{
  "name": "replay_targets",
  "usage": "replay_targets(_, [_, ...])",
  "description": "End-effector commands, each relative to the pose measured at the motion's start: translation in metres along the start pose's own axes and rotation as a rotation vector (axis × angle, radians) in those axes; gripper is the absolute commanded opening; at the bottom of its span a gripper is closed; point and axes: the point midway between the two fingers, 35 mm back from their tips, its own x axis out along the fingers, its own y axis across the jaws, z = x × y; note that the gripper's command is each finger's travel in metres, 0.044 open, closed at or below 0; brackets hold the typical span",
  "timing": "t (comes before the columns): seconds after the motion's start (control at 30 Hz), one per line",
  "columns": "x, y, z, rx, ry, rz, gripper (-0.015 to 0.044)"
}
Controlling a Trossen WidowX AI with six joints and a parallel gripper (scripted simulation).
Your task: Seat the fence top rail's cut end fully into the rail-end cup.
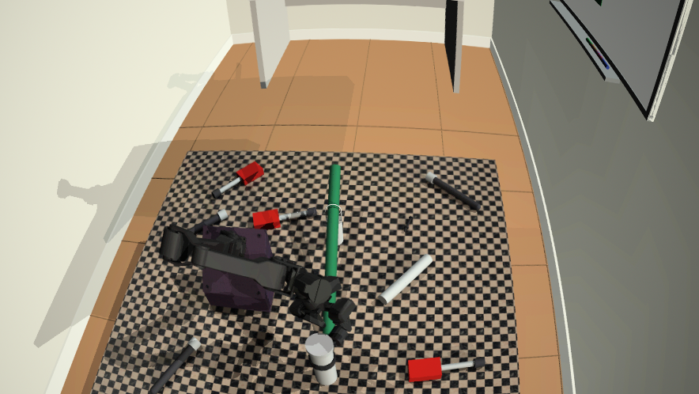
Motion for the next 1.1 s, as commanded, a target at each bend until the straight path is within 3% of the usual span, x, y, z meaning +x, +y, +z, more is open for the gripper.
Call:
replay_targets(0.0, [0.009, 0.000, 0.002, -0.009, -0.004, 0.003, 0.0440])
replay_targets(0.97, [0.051, 0.003, 0.000, -0.010, -0.001, 0.000, 0.0440])
replay_targets(1.07, [0.051, 0.003, 0.000, -0.010, -0.001, 0.000, 0.0361])
